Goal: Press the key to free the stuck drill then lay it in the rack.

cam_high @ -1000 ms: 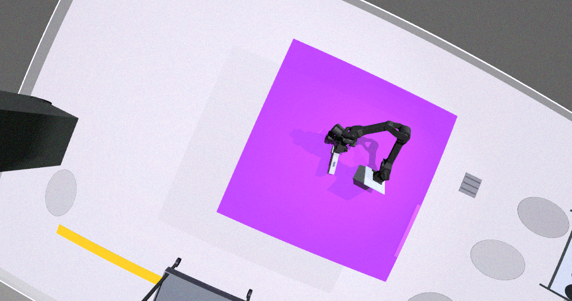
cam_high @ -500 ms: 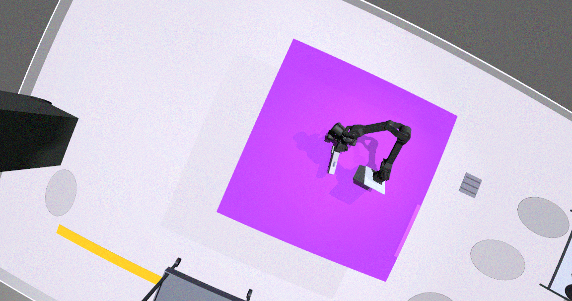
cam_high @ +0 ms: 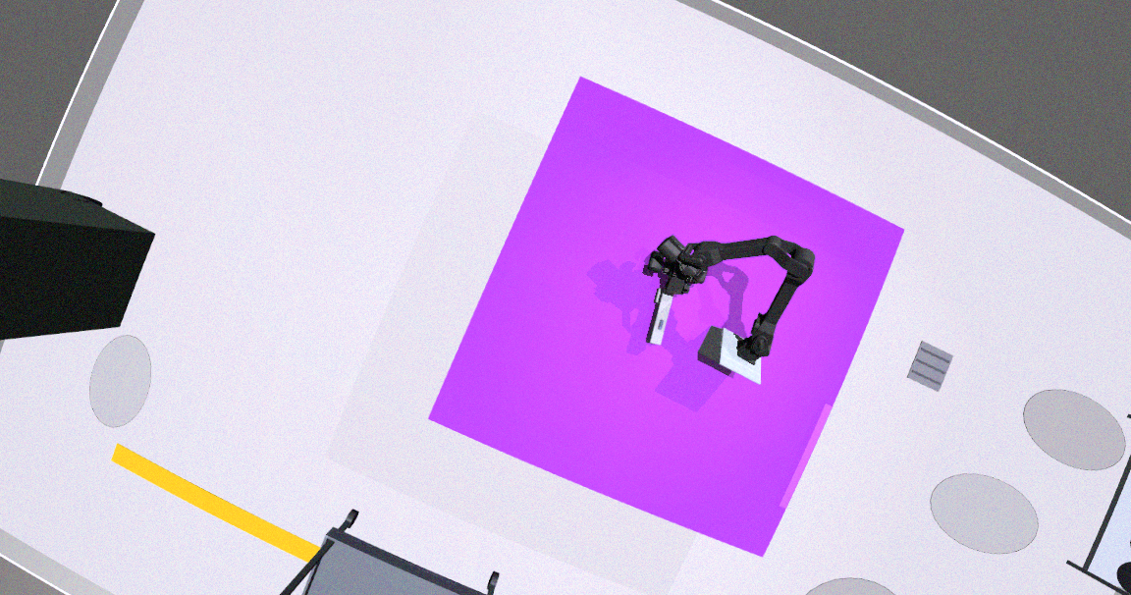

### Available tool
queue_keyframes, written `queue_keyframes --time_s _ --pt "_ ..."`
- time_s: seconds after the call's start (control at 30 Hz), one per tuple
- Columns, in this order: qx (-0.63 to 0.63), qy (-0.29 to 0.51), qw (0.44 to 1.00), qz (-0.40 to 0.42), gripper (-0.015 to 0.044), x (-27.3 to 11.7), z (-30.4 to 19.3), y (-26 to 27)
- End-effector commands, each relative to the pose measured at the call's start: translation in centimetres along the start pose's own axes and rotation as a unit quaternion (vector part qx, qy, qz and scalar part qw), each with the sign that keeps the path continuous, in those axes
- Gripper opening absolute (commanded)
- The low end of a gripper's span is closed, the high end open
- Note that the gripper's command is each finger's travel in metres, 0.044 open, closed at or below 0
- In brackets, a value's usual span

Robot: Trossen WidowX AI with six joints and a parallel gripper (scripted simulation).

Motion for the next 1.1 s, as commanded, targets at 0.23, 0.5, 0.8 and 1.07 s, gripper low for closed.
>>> queue_keyframes --time_s 0.23,0.5,0.8,1.07 --pt "0.003 0.004 1.0 -0.003 0.0 -0.3 -1.6 -0.1" --pt "0.003 0.004 1.0 -0.003 0.0 -0.2 -2.8 -0.1" --pt "0.003 0.005 1.0 -0.003 0.0 -0.2 -4.0 -0.1" --pt "0.004 0.005 1.0 -0.003 0.0 -0.3 -4.5 0.1"
Point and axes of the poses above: the point midway between the two fingers, 35 mm back from their tips, its own x axis out along the fingers, its own y axis across the jaws, z = x × y, the point moved 6 cm from there along -x, back along the fingers, and after that the axes turned 1 degree about -x, right-handed, at the moved point
